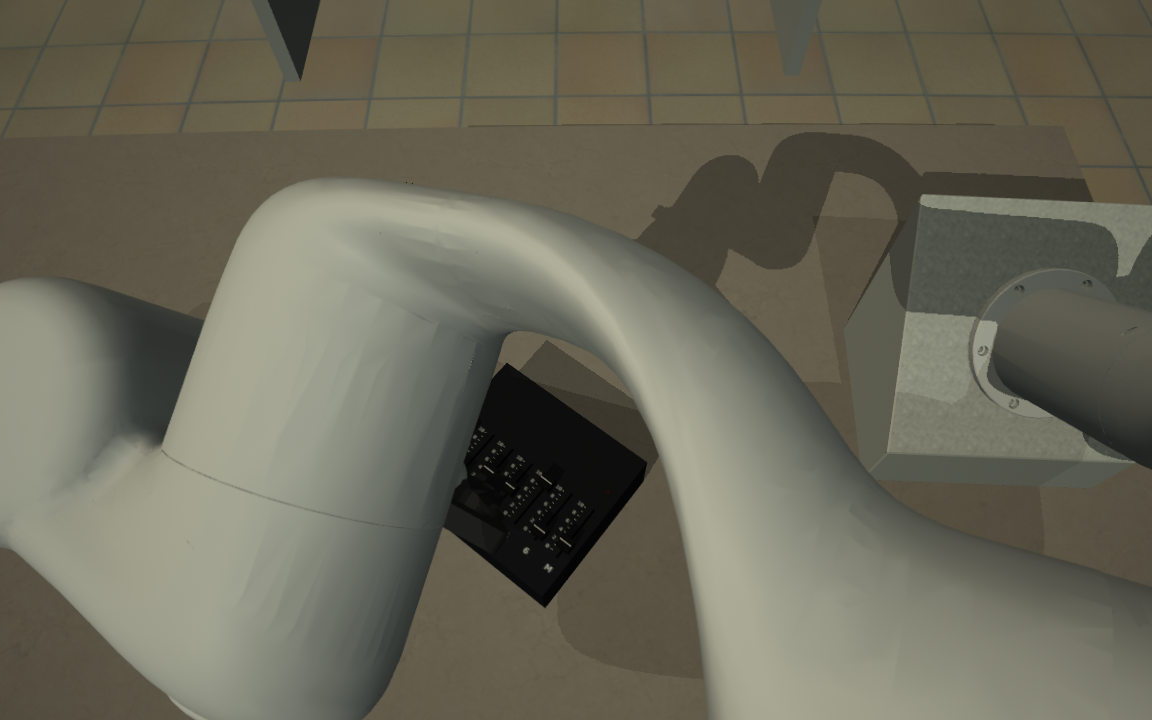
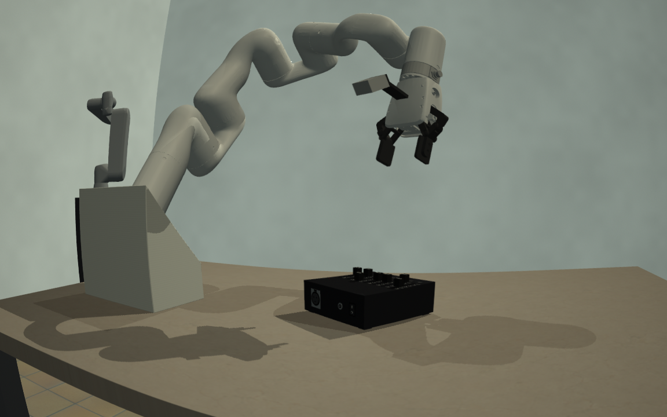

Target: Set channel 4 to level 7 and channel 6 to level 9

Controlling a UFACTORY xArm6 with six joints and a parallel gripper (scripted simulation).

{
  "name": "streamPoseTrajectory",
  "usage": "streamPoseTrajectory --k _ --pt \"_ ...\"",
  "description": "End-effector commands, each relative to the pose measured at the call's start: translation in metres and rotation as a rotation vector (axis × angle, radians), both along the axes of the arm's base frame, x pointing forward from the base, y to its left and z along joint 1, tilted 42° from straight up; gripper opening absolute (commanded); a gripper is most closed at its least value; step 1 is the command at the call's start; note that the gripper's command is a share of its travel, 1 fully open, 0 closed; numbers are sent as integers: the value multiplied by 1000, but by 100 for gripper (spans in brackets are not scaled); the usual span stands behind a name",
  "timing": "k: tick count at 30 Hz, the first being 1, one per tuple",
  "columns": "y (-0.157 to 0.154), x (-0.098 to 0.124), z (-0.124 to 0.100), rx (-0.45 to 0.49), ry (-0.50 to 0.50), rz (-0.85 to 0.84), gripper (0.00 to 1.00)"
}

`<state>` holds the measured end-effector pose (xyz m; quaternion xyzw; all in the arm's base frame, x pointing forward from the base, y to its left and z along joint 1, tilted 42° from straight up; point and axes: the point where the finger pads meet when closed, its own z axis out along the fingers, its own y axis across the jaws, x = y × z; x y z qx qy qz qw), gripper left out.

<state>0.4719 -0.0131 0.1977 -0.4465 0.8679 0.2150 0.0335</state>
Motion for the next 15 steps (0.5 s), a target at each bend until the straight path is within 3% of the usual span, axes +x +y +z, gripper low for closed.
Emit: streamPoseTrajectory --k 1,15 --pt "-1 1 1 -1 -3 -1 100" --pt "-1 1 1 3 -9 9 100"
